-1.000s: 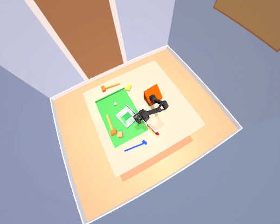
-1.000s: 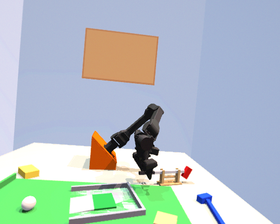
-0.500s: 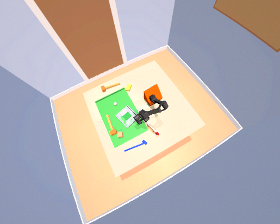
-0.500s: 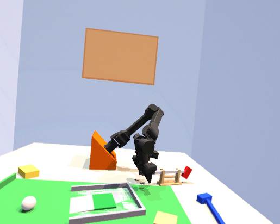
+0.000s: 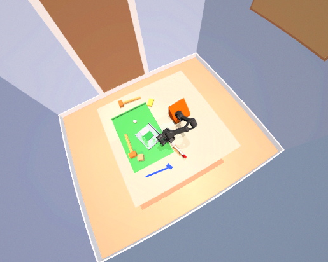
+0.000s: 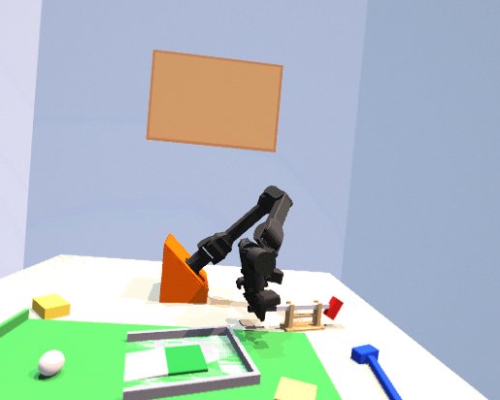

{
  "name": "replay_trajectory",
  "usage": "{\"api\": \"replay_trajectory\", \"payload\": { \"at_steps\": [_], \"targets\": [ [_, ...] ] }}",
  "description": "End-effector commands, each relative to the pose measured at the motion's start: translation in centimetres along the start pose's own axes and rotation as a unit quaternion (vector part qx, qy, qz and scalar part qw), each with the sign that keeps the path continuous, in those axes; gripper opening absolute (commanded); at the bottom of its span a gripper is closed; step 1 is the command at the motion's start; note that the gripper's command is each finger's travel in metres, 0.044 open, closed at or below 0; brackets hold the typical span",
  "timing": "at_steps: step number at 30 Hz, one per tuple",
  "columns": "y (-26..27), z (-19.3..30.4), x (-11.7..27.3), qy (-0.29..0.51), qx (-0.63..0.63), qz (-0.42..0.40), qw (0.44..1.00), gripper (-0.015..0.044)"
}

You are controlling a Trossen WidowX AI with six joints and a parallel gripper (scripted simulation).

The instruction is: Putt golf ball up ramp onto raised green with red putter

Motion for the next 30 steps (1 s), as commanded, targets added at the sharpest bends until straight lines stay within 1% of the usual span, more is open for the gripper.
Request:
{"api": "replay_trajectory", "payload": {
  "at_steps": [1, 5, 9, 30],
  "targets": [
    [0.0, 0.0, 0.0, 0.0, 0.0, 0.0, 1.0, 0.0026],
    [0.0, 0.0, 0.0, 0.0, 0.0, 0.0, 1.0, 0.0],
    [-0.1, -0.1, 0.7, 0.002, 0.0, 0.0, 1.0, 0.0],
    [0.5, -2.4, 9.6, 0.003, -0.002, -0.001, 1.0, 0.0]
  ]
}}
Point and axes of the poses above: the point midway between the two fingers, 35 mm back from their tips, its own x axis back along the fingers, its own y axis across the jaws, z = x × y, the point moved 6 cm from there along x, back along the fingers, and after that the axes turned 14 degrees about -x, right-handed, at the moved point
